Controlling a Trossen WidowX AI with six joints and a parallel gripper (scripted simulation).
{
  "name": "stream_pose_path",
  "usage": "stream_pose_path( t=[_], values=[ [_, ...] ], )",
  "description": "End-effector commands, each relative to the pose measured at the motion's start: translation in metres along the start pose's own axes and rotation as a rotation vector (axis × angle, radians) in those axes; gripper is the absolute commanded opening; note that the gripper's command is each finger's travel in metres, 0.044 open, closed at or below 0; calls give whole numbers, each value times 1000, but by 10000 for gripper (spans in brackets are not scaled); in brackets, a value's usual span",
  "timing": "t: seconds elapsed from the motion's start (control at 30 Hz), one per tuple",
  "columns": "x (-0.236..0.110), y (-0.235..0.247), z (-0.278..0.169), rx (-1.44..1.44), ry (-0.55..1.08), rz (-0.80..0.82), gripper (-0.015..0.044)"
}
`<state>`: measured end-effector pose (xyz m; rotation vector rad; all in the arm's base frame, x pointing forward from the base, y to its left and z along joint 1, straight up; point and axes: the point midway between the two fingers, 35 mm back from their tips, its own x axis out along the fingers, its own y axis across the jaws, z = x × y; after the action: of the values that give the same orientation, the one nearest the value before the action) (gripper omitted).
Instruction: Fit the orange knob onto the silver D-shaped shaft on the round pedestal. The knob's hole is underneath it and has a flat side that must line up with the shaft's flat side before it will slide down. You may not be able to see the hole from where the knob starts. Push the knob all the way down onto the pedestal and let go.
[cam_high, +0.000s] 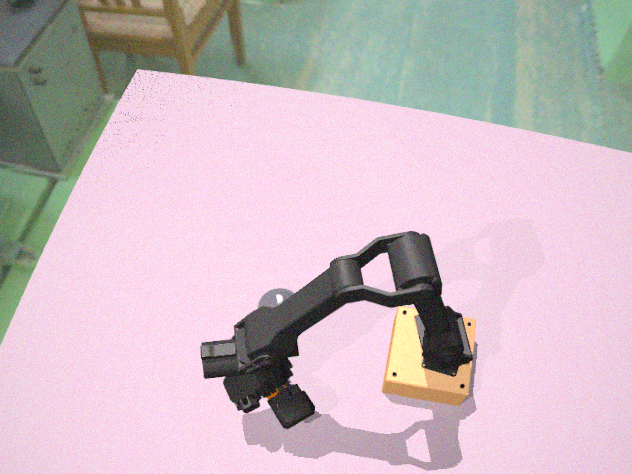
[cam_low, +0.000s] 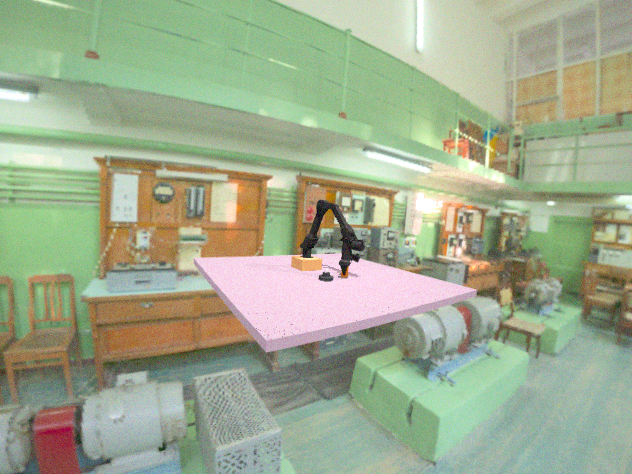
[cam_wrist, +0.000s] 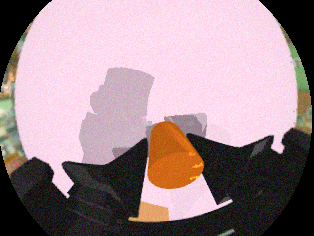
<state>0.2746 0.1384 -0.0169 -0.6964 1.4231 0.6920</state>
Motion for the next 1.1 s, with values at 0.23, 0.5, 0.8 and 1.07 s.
stream_pose_path(
  t=[0.23, 0.5, 0.8, 1.07],
  values=[
    [-39, -2, 3, -2, -1, 2, 345],
    [-80, -1, 0, -3, -3, 3, 440],
    [-65, 0, 0, -3, -3, 3, 440],
    [-55, -1, 0, -3, -3, 3, 440]
  ],
)
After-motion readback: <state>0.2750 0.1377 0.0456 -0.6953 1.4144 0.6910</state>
